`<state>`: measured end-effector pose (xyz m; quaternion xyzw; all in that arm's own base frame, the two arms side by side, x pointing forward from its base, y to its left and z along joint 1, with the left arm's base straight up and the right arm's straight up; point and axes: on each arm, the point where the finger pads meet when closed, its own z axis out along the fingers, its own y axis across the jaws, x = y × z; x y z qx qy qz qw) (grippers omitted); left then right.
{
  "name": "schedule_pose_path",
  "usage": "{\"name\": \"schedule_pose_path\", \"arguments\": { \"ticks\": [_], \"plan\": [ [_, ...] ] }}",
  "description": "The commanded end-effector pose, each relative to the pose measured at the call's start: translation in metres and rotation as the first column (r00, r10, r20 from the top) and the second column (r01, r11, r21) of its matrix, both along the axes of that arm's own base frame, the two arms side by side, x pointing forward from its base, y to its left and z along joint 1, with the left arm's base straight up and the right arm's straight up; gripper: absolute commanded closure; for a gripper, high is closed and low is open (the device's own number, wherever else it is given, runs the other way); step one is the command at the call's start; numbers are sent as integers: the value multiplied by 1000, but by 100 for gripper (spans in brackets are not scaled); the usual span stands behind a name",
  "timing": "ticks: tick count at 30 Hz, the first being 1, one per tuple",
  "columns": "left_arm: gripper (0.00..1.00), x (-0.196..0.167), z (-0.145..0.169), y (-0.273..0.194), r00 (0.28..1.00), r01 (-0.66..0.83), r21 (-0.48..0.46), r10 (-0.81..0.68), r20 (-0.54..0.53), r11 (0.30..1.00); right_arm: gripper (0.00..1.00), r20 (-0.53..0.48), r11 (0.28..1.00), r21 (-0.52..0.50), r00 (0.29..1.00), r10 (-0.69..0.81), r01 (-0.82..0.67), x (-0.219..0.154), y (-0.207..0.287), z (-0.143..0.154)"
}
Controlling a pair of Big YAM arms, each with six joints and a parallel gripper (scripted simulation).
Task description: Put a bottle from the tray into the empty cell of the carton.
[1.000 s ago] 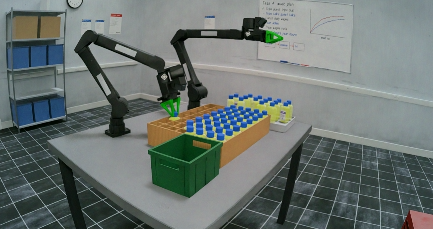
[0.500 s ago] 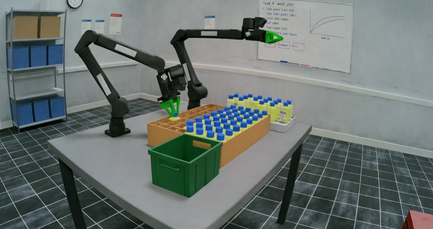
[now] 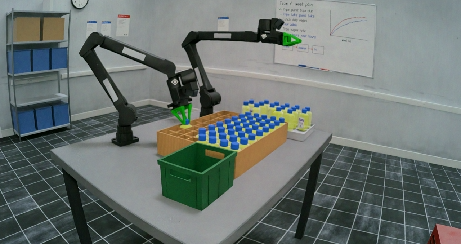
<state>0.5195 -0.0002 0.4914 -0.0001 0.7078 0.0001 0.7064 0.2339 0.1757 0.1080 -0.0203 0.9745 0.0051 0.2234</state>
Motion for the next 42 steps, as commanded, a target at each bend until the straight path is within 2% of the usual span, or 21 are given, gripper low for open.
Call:
{"name": "schedule_pose_path", "arguments": {
  "ticks": [1, 42],
  "plan": [
    [58, 3, 48, -3, 996, 1, 10, -2, 84, 1000, 70, 40, 999, 39, 999, 4, -5, 11, 11, 17],
    [58, 3, 48, -3, 996, 1, 10, -2, 84, 1000, 71, 40, 999, 39, 999, 4, -5, 11, 11, 17]
  ]
}}
